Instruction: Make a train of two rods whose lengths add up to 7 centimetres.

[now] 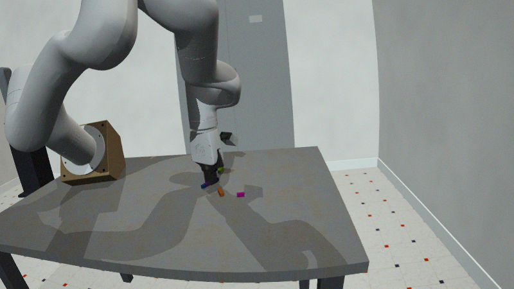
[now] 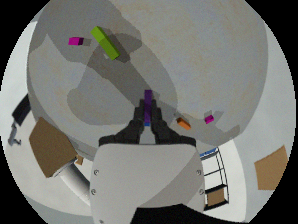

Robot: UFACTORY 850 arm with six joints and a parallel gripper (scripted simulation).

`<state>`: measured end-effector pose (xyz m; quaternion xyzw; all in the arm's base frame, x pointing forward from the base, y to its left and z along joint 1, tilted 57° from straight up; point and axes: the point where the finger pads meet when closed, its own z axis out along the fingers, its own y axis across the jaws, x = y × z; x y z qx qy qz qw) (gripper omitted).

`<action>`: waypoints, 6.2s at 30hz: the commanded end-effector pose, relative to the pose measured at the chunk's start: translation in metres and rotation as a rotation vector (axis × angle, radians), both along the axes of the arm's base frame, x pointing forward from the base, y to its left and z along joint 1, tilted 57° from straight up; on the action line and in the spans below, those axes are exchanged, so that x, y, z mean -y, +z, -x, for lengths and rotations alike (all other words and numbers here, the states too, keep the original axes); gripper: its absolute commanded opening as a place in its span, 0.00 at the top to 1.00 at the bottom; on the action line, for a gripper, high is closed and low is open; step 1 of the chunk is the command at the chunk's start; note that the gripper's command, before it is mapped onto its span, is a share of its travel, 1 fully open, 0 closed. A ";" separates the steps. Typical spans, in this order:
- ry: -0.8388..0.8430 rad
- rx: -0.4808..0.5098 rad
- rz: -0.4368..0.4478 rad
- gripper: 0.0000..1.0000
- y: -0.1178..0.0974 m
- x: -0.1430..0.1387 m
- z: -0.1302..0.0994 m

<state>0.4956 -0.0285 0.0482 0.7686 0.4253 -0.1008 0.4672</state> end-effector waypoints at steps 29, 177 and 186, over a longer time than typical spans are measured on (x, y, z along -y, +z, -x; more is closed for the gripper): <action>0.001 0.001 0.000 0.88 0.000 -0.001 0.000; 0.001 0.001 0.000 0.00 0.097 -0.143 0.043; 0.001 0.001 0.000 0.00 0.097 -0.143 0.043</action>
